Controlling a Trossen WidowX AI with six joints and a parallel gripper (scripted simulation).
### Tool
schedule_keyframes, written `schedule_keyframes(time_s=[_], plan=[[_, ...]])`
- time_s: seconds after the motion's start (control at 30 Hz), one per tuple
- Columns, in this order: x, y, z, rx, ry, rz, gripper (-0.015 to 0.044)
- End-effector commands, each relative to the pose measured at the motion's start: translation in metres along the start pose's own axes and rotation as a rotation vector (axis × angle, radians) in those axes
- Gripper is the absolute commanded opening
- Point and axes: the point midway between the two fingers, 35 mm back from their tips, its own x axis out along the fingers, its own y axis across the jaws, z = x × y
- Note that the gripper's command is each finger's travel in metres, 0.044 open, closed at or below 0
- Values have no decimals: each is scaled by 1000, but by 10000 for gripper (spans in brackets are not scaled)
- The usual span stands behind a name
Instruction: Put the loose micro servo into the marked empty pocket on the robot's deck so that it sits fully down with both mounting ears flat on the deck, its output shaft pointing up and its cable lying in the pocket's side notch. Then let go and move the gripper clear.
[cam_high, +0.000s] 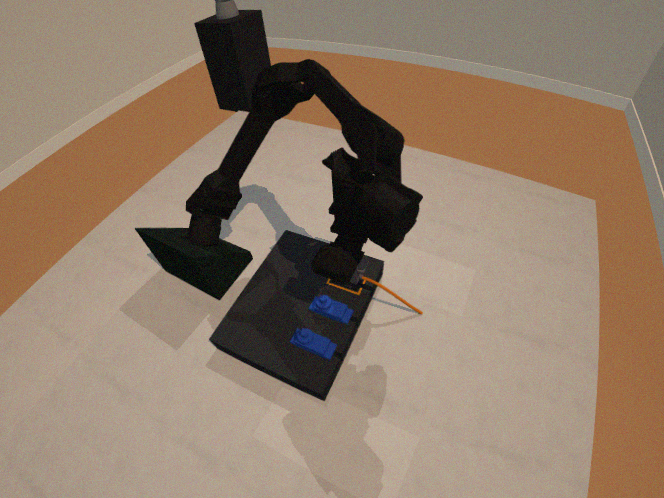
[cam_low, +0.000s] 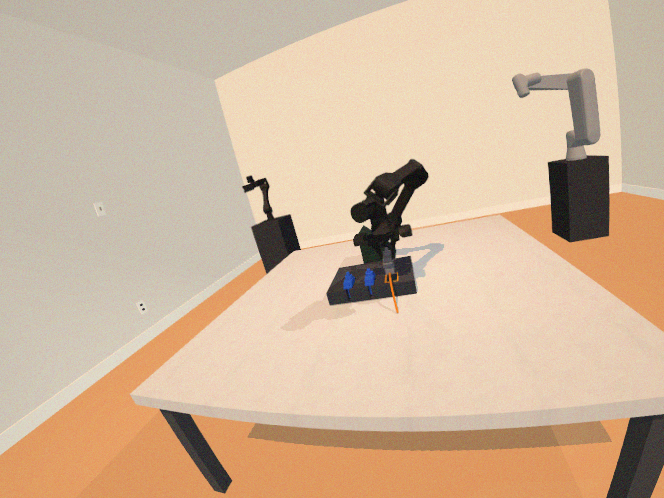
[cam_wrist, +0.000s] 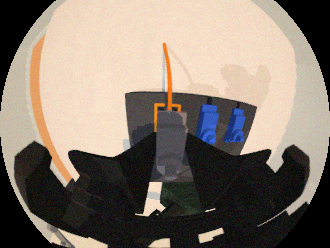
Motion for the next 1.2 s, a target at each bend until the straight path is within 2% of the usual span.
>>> schedule_keyframes(time_s=[0.0,1.17], plan=[[5,1,0,5,-5,3,0],[22,2,1,5,-5,4,0]])
